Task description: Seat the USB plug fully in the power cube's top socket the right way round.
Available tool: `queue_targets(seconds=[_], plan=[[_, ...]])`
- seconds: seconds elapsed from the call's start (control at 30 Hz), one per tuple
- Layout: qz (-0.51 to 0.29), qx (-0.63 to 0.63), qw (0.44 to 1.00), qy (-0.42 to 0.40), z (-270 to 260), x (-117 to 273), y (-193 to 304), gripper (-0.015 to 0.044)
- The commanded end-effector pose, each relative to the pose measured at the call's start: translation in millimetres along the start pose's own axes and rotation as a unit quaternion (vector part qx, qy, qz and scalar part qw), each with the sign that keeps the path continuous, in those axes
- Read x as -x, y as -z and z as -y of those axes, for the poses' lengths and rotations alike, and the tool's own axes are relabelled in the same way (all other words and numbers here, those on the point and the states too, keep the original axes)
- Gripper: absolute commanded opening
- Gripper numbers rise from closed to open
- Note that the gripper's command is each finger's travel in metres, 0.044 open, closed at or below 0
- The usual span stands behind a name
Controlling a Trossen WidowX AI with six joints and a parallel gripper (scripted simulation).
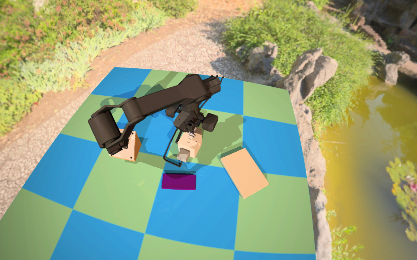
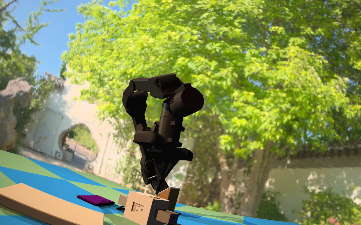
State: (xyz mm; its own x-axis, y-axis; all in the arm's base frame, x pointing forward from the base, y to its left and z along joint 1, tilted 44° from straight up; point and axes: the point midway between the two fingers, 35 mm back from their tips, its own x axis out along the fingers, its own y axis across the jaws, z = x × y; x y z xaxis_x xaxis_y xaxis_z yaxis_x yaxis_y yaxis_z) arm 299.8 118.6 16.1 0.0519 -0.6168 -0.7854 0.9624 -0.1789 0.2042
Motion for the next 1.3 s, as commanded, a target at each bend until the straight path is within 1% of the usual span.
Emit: queue_targets(seconds=[0.0,1.27], plan=[[-0.002,0.003,1.0,0.003,1.9,-1.6,0.1,0.0],[-0.004,0.003,1.0,0.003,1.9,-6.2,-0.1,0.0]])
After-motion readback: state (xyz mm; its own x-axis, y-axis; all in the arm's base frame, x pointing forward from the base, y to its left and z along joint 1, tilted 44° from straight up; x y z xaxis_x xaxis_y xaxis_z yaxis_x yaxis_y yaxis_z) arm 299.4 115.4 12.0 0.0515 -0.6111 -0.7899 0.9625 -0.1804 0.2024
